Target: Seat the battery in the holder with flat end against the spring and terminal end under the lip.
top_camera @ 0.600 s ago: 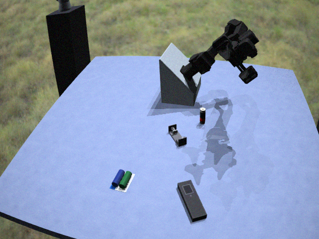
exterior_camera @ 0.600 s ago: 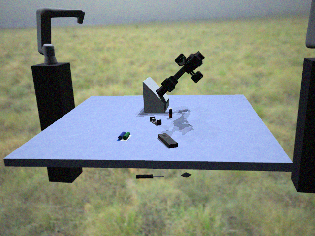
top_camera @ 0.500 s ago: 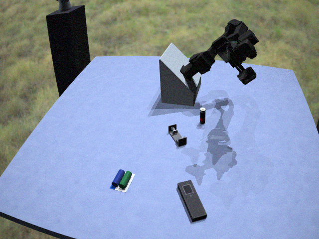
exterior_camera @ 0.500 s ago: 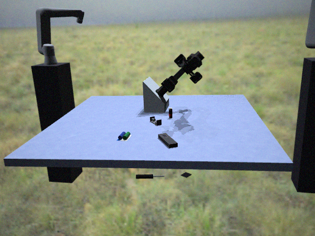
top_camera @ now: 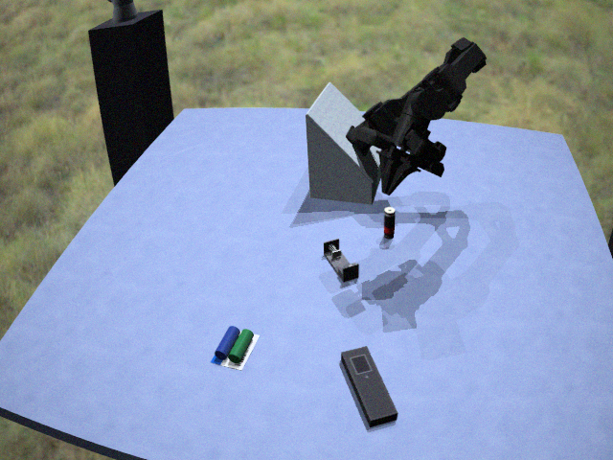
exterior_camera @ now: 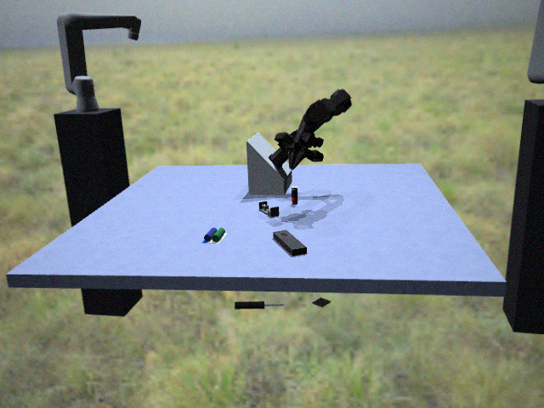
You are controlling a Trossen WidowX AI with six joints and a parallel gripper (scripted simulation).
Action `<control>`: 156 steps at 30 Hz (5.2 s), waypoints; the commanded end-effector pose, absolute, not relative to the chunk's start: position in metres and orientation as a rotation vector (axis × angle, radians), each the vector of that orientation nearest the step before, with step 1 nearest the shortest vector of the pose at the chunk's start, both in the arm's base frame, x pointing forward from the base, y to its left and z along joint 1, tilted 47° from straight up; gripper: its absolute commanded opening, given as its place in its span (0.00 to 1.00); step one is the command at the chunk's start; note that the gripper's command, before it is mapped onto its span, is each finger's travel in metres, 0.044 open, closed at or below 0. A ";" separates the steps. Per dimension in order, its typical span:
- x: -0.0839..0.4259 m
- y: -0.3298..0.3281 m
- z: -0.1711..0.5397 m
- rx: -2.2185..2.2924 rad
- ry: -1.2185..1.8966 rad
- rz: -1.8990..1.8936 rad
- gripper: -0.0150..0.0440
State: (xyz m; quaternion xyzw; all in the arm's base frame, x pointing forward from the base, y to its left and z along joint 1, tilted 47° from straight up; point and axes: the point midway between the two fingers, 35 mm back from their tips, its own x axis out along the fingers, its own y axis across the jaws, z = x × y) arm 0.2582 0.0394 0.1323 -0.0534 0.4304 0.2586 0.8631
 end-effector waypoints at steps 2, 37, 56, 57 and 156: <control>0.177 0.072 0.132 0.255 1.258 0.953 0.25; 0.180 0.128 0.074 0.259 1.257 0.956 0.25; 0.196 0.110 0.055 0.255 1.259 0.953 0.25; 0.196 0.109 0.054 0.255 1.259 0.953 0.25; 0.218 0.087 0.010 1.455 1.765 -0.258 0.65</control>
